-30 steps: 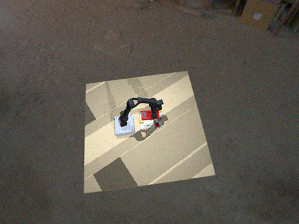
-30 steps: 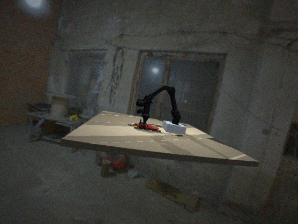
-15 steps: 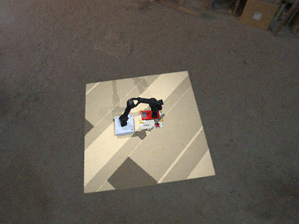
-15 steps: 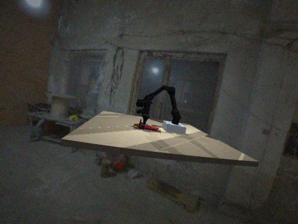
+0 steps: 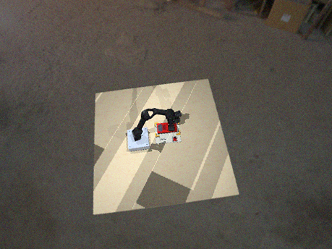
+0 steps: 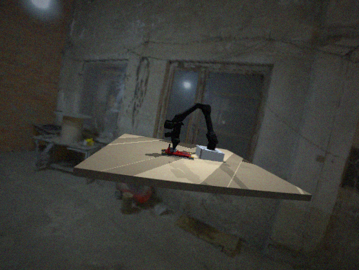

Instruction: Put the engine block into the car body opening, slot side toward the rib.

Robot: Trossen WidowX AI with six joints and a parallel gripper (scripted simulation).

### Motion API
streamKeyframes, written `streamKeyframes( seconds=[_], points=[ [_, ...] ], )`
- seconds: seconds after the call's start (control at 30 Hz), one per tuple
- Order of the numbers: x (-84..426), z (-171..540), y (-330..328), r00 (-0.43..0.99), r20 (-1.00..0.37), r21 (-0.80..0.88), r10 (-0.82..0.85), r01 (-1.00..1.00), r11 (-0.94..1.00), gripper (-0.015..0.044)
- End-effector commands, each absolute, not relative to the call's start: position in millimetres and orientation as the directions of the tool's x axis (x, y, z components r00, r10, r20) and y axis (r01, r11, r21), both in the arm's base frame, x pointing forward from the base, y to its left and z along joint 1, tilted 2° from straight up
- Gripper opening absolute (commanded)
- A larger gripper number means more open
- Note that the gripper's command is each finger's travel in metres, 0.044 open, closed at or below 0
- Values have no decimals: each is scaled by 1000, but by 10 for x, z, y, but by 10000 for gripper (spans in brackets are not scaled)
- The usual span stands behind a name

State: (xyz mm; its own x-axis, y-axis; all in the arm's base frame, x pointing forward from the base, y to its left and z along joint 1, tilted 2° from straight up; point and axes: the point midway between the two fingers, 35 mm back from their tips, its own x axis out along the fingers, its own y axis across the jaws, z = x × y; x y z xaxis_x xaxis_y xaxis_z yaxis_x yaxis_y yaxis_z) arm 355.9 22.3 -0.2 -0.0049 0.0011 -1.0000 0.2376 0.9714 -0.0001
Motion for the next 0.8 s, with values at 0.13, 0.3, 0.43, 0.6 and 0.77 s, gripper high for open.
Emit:
streamKeyframes(
  seconds=[0.13,0.3,0.43,0.6,0.77],
  points=[
    [3560,-17,228,-4,-1000,4,5,233,972,159],
    [3560,-23,227,-4,-1000,4,5,233,972,159],
    [3560,-28,227,-4,-1000,4,5,233,972,159],
    [3560,-34,227,-4,-1000,4,5,233,972,159],
    [3560,-40,227,-4,-1000,4,5,234,972,159]
  ],
)
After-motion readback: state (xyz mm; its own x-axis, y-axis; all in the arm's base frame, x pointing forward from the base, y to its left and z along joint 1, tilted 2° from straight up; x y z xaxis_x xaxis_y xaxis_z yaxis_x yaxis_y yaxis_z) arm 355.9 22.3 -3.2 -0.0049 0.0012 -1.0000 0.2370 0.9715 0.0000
